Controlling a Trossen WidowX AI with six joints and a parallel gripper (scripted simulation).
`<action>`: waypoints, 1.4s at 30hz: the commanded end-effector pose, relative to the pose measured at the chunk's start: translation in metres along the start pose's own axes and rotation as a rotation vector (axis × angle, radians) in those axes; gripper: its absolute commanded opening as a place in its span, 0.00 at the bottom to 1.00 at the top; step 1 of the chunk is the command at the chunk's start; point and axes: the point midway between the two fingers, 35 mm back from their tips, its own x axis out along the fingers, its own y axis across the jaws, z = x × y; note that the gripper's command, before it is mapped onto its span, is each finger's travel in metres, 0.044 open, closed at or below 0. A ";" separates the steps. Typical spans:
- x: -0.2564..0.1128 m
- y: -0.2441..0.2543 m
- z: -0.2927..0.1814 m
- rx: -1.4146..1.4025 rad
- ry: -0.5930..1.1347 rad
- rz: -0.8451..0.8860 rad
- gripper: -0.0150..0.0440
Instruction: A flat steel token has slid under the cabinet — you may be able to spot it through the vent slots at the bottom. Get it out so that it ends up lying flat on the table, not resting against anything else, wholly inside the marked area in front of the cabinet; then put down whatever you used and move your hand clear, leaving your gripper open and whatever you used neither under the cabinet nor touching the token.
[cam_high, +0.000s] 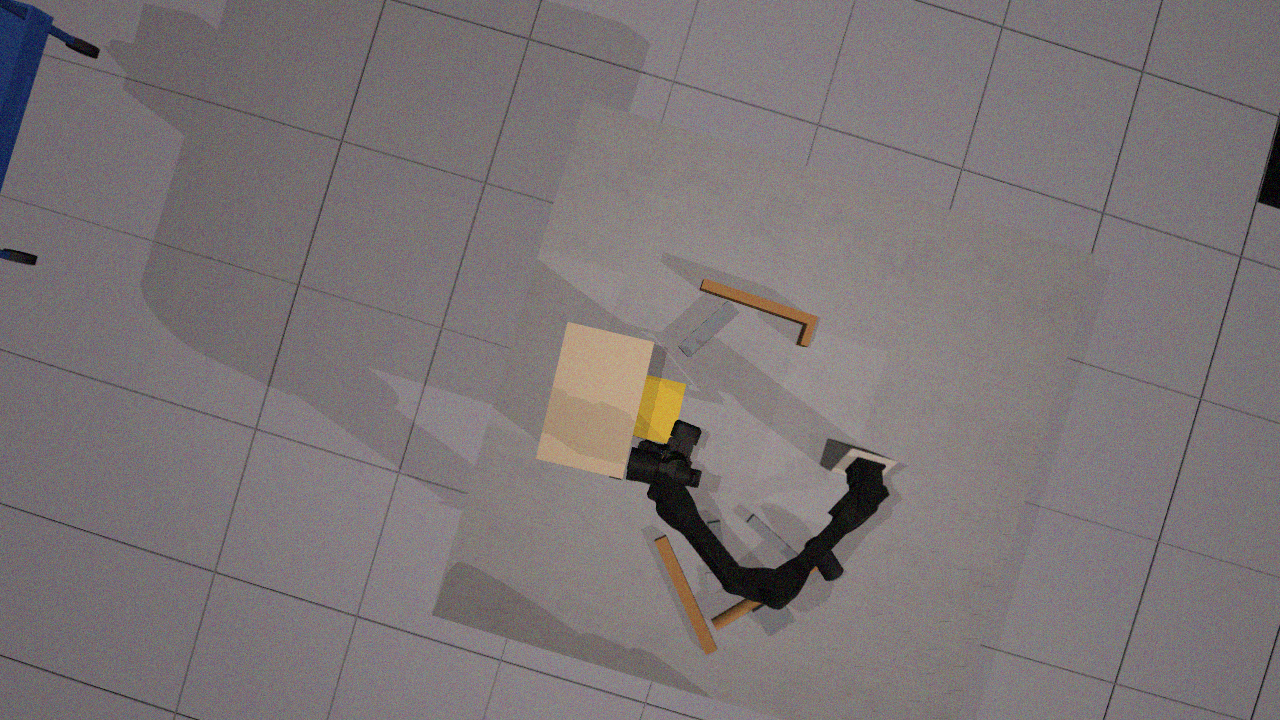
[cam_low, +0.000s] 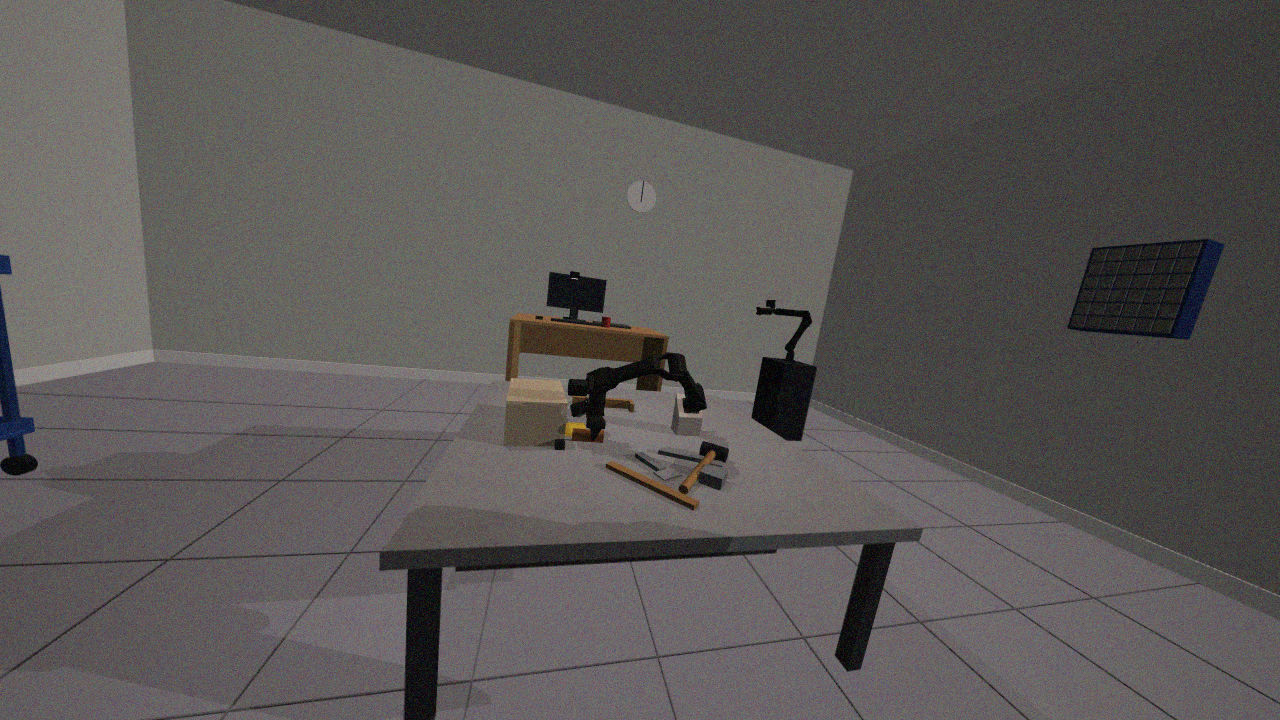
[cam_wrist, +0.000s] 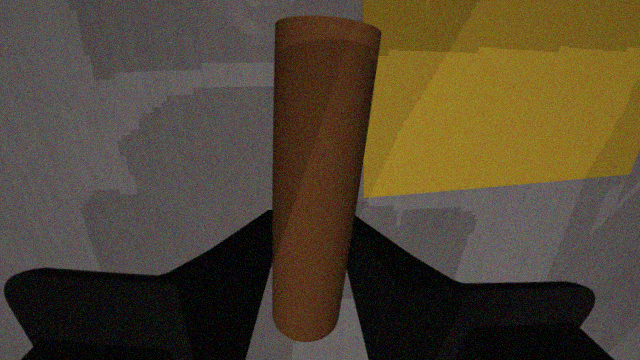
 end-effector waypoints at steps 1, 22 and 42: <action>0.000 0.000 0.005 -0.008 -0.004 0.002 0.25; 0.001 -0.020 0.005 -0.008 -0.004 0.002 0.25; 0.001 -0.031 0.005 -0.008 -0.004 0.002 0.25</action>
